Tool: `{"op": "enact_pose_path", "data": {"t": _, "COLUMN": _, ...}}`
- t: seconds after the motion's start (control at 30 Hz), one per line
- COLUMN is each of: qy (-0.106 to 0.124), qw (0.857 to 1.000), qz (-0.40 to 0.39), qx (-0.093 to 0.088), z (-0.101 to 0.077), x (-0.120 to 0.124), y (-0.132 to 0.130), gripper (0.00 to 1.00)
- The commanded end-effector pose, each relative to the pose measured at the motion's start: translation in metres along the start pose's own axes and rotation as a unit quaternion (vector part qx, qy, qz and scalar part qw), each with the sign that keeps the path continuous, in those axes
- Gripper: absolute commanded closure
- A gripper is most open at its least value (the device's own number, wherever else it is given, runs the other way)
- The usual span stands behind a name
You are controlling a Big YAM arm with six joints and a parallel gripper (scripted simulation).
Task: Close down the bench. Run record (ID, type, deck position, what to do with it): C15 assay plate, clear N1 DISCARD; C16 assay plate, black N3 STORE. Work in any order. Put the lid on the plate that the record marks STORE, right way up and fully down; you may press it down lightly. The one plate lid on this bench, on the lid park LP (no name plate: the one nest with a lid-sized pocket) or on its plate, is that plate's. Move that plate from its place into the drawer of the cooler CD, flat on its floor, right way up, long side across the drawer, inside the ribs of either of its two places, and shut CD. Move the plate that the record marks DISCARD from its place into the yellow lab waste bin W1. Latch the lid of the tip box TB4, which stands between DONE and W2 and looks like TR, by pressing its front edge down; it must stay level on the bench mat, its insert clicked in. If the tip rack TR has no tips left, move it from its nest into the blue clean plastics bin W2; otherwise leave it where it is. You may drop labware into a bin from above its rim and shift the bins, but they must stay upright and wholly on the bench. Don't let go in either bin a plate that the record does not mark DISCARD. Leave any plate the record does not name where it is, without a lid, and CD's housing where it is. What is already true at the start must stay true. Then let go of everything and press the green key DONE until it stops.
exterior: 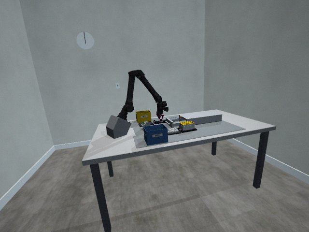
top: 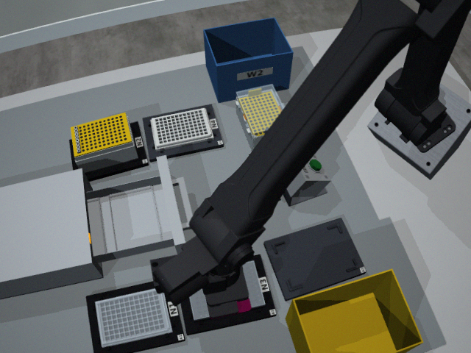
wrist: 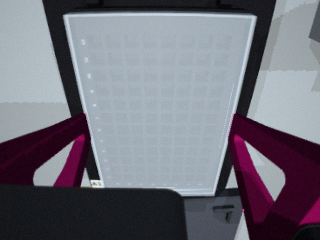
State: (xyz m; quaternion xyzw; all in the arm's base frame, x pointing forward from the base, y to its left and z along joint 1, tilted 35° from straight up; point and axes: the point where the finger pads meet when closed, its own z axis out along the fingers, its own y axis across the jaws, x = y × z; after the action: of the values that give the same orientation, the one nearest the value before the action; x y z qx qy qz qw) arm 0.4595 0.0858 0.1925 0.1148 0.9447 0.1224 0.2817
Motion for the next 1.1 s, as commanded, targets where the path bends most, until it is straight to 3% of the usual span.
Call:
{"op": "enact_pose_path", "data": {"t": 0.0, "qy": -0.009, "qw": 1.0, "qz": 0.0, "qx": -0.005, "z": -0.0031, "x": -0.0167, "y": 0.0118, "gripper": 1.0}}
{"op": "enact_pose_path", "data": {"t": 1.07, "qy": -0.005, "qw": 1.0, "qz": 0.0, "qx": -0.003, "z": -0.0011, "x": -0.0135, "y": 0.0102, "gripper": 1.0}}
